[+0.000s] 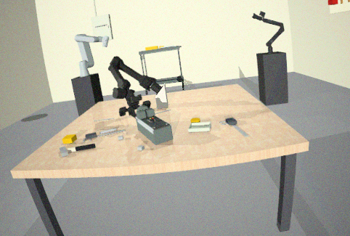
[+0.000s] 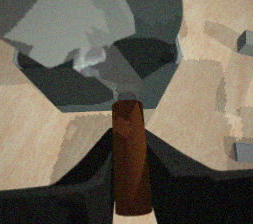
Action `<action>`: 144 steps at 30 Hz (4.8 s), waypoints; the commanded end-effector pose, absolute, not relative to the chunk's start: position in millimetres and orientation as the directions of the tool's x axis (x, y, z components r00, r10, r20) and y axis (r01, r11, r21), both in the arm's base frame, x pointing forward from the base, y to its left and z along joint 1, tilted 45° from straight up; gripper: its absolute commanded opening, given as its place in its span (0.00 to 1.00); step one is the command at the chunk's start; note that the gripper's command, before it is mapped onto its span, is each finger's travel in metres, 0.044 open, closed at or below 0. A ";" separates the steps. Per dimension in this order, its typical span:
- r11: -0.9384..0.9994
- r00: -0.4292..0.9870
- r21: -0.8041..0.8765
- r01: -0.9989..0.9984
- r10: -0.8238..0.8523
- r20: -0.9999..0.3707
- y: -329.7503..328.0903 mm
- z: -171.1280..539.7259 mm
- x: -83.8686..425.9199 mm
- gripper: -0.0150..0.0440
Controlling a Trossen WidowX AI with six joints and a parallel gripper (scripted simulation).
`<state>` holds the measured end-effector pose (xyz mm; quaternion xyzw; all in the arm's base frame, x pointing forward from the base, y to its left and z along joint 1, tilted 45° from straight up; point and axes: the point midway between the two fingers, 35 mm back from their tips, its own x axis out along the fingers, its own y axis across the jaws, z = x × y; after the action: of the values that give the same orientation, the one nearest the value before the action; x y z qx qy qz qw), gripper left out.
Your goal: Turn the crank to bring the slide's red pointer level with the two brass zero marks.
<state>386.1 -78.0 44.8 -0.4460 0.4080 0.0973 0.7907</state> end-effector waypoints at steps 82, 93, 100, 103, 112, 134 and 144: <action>0.577 0.665 -0.643 -0.503 -0.217 -0.715 -79.0 58.3 390.7 0.25; 0.577 0.665 -0.643 -0.503 -0.217 -0.715 -78.7 59.4 390.9 0.25; 0.577 0.665 -0.643 -0.503 -0.217 -0.715 -78.5 60.4 391.1 0.25; 0.577 0.665 -0.643 -0.503 -0.217 -0.715 -78.3 60.9 391.2 0.25; 0.577 0.665 -0.643 -0.503 -0.217 -0.715 -77.6 62.9 391.5 0.25; 0.577 0.665 -0.643 -0.503 -0.217 -0.715 -72.9 70.9 392.1 0.25; 0.577 0.665 -0.643 -0.503 -0.216 -0.715 -68.4 75.6 391.6 0.25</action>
<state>391.3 -73.2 67.9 -0.4503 0.4057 0.0916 0.7901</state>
